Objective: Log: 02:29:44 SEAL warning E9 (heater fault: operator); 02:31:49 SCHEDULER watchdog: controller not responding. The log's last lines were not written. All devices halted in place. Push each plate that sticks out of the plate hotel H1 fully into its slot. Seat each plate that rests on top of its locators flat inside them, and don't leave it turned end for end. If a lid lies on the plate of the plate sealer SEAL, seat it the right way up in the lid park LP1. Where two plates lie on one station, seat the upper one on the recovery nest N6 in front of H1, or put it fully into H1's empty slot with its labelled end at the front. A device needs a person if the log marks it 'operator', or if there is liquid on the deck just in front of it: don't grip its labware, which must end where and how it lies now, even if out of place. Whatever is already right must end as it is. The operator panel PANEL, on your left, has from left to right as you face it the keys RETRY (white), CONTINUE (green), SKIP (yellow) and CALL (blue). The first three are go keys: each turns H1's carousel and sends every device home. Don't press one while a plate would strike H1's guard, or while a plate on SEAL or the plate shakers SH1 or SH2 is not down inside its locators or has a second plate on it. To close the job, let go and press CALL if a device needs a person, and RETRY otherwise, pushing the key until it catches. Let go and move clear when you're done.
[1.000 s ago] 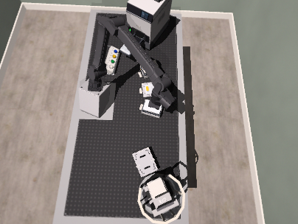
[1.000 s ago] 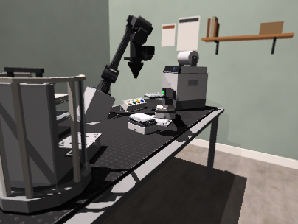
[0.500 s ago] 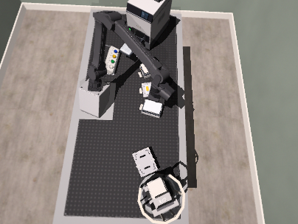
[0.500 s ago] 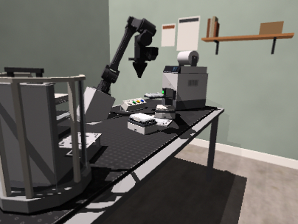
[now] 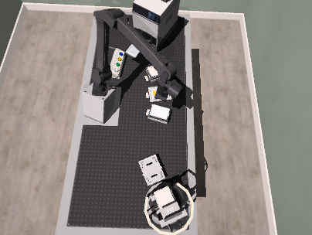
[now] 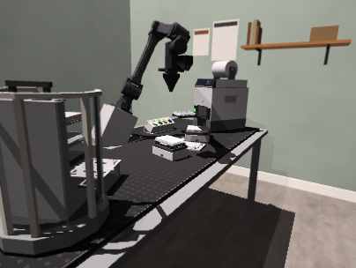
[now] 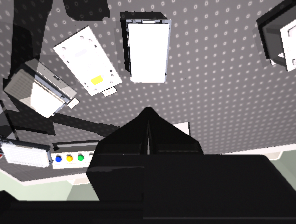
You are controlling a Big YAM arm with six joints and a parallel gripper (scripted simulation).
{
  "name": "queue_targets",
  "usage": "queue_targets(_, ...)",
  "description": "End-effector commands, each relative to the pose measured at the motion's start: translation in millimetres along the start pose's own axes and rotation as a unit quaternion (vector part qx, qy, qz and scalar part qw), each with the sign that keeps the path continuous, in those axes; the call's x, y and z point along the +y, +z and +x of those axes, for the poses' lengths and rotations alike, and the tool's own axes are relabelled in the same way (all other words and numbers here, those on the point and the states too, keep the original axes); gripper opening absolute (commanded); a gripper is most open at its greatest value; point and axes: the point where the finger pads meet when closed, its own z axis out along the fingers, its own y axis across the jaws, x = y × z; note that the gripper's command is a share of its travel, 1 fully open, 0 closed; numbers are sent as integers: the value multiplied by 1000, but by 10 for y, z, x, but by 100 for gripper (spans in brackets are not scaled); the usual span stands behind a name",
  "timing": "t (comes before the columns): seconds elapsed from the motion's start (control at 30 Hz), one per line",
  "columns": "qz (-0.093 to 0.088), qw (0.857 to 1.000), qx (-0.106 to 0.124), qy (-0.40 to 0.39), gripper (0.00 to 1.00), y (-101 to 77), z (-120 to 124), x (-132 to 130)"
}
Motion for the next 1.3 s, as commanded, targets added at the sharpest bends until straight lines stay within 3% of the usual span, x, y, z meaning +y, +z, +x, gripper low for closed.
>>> queue_targets(0.0,11,1000,-28,1,0,-219,-112,26)
queue_targets(0.03,7,1000,-16,-1,0,-131,-95,14)
queue_targets(0.37,7,1000,-16,-1,0,-131,-95,14)
queue_targets(0.4,4,1000,-10,-1,100,18,-37,66)
queue_targets(0.47,0,1000,0,5,100,202,-35,24)
queue_targets(0.6,0,1000,0,5,100,403,-34,30)
queue_targets(0.7,1,1000,-2,3,100,436,-57,31)
queue_targets(1.17,0,1000,1,5,100,1156,-40,24)
queue_targets(1.23,0,1000,1,5,100,1156,-40,24)
queue_targets(1.27,3,1000,-11,-2,100,1125,-170,35)
